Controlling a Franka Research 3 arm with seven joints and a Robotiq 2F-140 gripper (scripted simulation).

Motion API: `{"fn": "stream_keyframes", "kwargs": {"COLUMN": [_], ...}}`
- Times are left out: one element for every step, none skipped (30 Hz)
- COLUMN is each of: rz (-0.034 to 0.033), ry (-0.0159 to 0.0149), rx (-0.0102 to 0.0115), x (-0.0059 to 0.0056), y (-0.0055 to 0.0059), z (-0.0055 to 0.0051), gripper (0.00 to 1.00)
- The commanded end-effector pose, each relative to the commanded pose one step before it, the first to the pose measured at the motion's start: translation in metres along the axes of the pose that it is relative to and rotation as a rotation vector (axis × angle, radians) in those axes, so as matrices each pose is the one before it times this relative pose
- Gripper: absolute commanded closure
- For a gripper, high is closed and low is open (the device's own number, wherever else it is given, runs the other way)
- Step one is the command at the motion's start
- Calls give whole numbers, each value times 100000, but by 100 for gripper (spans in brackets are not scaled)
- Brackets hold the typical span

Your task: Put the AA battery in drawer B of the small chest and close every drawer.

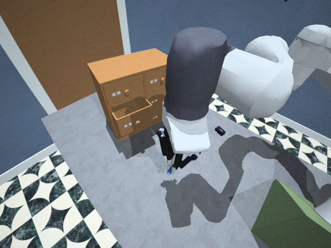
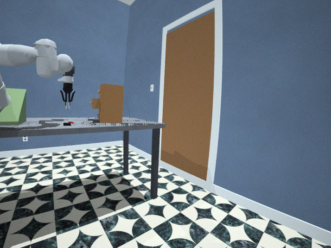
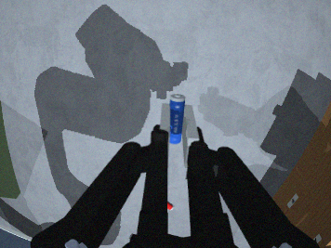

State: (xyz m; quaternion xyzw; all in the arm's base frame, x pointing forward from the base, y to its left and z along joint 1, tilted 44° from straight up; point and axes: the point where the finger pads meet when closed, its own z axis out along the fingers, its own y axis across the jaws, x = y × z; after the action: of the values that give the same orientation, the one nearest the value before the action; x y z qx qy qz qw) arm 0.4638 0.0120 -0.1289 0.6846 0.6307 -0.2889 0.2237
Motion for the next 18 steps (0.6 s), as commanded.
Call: {"fn": "stream_keyframes", "kwargs": {"rz": [53, 0, 0, 0, 0, 0, 0, 142, 920, 2278, 4020, 5971, 0, 0, 7975, 9899, 0, 0], "ry": [-2016, 0, 0, 0, 0, 0, 0, 0, 0, 1, 1, 2, 0, 0, 1, 0, 0, 0], "rx": [2042, 0, 0, 0, 0, 0, 0, 0, 2, 4, 6, 9, 0, 0, 11, 12, 0, 0], "x": [-795, 0, 0, 0, 0, 0, 0, -1, -8, -18, -28, -33, 0, 0, -26, -3, 0, 0], "y": [-425, 0, 0, 0, 0, 0, 0, 6, 38, 95, 167, 250, 0, 0, 336, 418, 0, 0], "z": [-683, 0, 0, 0, 0, 0, 0, 0, 0, 0, 0, 1, 0, 0, 1, 1, 0, 0], "gripper": [94, 94, 94, 94, 94, 94, 94, 94, 94, 94, 94, 94, 94, 94, 94, 94, 94, 94]}}
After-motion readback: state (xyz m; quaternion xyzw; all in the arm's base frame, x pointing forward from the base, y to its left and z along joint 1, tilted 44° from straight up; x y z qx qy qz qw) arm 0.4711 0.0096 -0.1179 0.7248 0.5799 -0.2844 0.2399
